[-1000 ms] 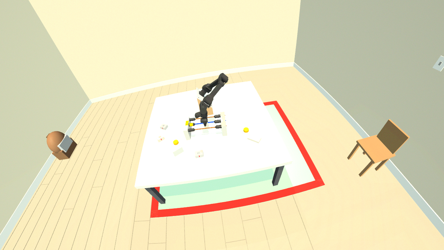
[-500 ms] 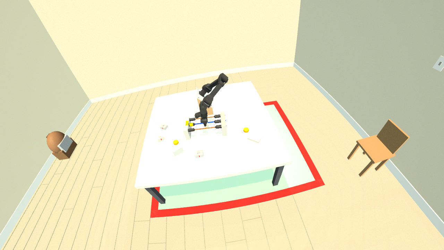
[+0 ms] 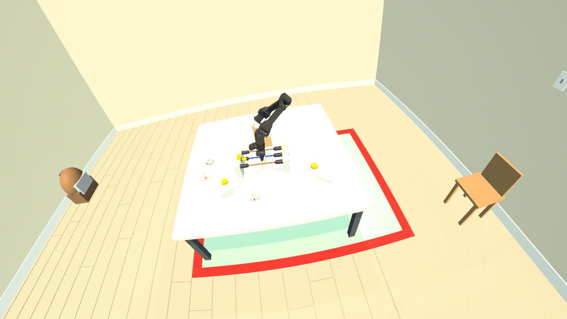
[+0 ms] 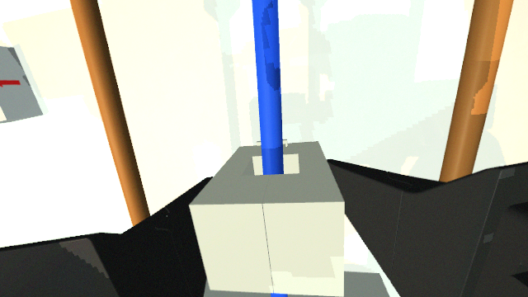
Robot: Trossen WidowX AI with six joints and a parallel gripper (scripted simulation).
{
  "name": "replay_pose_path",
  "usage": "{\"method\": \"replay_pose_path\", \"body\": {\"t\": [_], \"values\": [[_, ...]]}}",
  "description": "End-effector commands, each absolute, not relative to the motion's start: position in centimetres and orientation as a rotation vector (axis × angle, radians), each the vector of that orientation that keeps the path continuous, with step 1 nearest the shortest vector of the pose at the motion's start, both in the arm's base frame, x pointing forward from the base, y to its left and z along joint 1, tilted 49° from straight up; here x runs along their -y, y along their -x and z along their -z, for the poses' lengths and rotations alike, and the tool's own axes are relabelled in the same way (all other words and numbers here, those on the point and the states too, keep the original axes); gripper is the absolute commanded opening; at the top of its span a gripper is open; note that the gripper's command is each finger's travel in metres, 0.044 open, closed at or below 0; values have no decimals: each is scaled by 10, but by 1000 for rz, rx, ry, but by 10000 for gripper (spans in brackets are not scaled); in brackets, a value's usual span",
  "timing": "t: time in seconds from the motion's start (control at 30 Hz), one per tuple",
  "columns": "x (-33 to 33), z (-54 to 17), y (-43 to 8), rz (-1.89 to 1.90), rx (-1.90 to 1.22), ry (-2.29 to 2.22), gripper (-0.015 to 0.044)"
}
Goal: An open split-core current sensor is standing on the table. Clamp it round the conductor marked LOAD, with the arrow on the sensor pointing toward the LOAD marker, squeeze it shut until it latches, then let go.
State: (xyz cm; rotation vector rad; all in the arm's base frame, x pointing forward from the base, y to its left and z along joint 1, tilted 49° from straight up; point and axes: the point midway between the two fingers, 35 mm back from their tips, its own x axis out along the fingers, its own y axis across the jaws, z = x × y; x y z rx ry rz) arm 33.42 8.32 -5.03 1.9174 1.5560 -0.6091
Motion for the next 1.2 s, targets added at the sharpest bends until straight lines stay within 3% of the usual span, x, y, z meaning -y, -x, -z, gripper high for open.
{"method": "replay_pose_path", "body": {"t": [0.0, 0.27, 0.6, 1.17], "values": [[-83, 50, -332, 617, -1553, -1921, 0], [-87, 54, -332, 615, -1554, -1920, 0], [-84, 50, -335, 606, -1549, -1919, 263], [-84, 50, -335, 606, -1549, -1919, 263]]}}
